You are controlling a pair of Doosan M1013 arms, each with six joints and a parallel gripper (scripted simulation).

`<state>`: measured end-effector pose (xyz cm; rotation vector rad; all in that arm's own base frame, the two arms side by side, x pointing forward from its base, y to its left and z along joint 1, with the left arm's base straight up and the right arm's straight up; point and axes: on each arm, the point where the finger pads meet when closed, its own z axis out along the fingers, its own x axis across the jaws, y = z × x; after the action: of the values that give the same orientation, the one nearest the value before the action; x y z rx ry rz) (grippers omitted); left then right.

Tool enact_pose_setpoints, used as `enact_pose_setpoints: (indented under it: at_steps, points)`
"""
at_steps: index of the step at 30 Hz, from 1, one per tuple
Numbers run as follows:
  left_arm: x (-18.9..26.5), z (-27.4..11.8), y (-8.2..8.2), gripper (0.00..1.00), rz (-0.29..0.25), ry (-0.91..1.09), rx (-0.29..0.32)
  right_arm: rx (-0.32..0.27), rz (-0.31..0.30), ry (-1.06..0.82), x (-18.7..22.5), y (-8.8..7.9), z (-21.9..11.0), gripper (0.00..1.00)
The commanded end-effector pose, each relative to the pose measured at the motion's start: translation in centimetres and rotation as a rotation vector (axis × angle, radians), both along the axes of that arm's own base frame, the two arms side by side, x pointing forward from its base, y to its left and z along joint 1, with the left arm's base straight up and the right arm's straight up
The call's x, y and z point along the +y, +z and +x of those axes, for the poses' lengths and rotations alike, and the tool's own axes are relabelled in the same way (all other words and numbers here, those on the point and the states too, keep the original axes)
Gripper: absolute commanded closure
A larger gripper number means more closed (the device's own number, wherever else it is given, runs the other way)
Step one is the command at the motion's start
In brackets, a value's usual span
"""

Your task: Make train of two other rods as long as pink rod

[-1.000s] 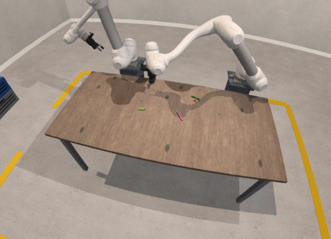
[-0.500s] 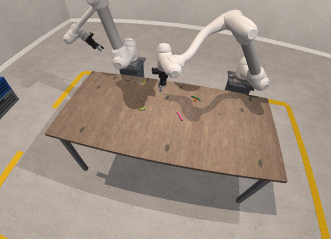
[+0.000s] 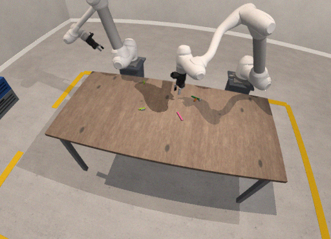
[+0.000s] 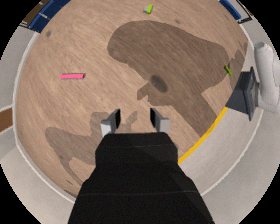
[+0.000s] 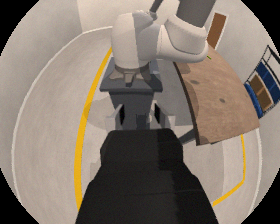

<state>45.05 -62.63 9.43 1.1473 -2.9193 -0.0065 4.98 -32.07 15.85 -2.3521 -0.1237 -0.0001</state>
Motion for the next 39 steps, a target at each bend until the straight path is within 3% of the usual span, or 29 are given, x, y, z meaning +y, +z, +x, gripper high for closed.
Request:
enact_pose_setpoints:
  at_steps: [1, 15, 16, 39]
  points:
    - [4.2, -0.1, 0.1, 0.0, -0.003, 0.122, -0.007, 0.0, -0.001, 0.0, 0.0, 0.0, 0.0, 0.0]
    - [16.2, -2.0, -0.6, 0.0, -0.002, 0.468, -0.007, 0.0, -0.001, 0.0, 0.0, 0.0, 0.0, 0.0]
    - [16.2, -2.0, -0.6, 0.46, -0.002, 0.468, -0.007, 0.0, -0.001, 0.0, 0.0, 0.0, 0.0, 0.0]
    - [16.2, -1.9, -0.7, 0.46, -0.002, 0.468, -0.007, 0.0, -0.001, 0.0, 0.0, 0.0, 0.0, 0.0]
